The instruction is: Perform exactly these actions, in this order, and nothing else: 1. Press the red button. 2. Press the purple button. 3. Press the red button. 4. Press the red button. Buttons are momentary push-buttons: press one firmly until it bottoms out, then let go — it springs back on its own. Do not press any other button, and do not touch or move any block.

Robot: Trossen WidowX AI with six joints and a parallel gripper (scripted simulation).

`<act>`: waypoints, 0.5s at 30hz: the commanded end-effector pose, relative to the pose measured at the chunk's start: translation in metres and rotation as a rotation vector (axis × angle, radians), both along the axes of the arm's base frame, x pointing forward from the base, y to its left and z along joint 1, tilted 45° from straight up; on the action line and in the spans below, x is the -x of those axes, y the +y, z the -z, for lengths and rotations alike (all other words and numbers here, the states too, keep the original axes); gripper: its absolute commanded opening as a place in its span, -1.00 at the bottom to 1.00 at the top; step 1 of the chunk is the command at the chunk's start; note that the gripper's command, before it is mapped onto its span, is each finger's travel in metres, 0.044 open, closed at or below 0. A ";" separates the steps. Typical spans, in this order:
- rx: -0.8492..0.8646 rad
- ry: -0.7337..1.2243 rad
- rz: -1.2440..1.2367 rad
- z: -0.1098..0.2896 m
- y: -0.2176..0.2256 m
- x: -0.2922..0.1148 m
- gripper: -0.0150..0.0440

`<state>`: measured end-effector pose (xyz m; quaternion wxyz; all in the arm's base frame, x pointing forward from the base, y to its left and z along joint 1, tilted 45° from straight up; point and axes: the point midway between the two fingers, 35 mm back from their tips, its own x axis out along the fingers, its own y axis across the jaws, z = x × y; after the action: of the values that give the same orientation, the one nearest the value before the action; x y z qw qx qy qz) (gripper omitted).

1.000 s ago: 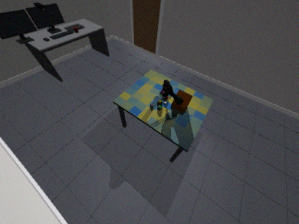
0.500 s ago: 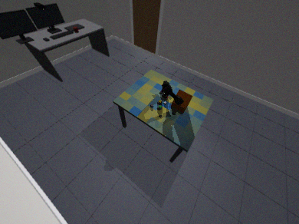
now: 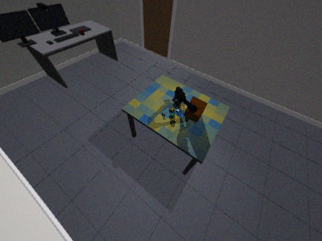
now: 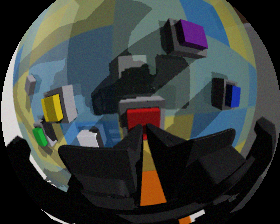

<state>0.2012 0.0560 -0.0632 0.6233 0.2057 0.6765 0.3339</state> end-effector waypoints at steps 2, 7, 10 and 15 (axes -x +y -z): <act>0.003 -0.006 0.004 -0.020 -0.020 -0.005 -0.42; 0.012 -0.004 0.004 -0.028 -0.015 -0.011 -0.25; 0.037 -0.003 0.005 -0.069 0.011 -0.033 0.02; 0.033 -0.010 0.010 -0.142 0.057 -0.043 0.47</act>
<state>0.2428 0.0849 0.0337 0.6316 0.1926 0.6799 0.3190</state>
